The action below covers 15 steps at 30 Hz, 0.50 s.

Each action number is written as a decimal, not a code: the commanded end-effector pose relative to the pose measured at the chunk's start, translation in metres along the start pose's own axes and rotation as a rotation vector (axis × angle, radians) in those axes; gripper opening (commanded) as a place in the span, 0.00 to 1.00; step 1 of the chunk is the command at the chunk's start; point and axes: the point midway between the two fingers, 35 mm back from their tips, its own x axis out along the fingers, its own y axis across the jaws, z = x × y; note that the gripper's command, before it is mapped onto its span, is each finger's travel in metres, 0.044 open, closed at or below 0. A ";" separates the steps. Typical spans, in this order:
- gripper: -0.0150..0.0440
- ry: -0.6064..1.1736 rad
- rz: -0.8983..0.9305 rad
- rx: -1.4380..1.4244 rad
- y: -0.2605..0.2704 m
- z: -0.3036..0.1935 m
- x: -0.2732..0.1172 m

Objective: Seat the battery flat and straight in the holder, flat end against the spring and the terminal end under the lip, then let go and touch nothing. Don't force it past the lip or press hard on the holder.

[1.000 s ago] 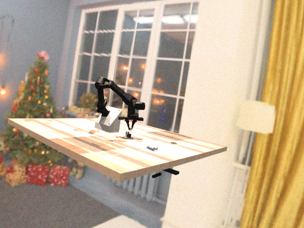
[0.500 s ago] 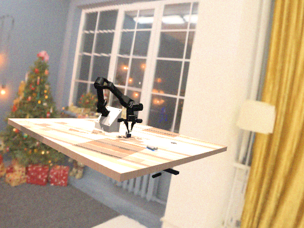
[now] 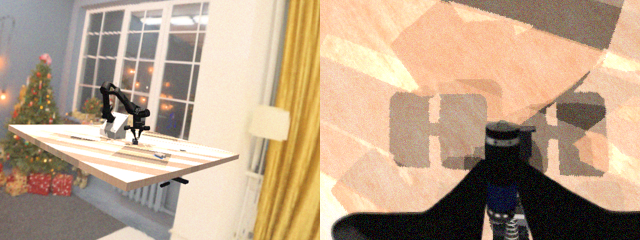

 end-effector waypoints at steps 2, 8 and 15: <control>0.36 -0.022 -0.002 -0.014 -0.001 -0.004 0.002; 0.36 -0.050 0.002 -0.017 -0.001 -0.006 0.004; 0.36 -0.079 0.006 -0.019 -0.001 -0.008 0.005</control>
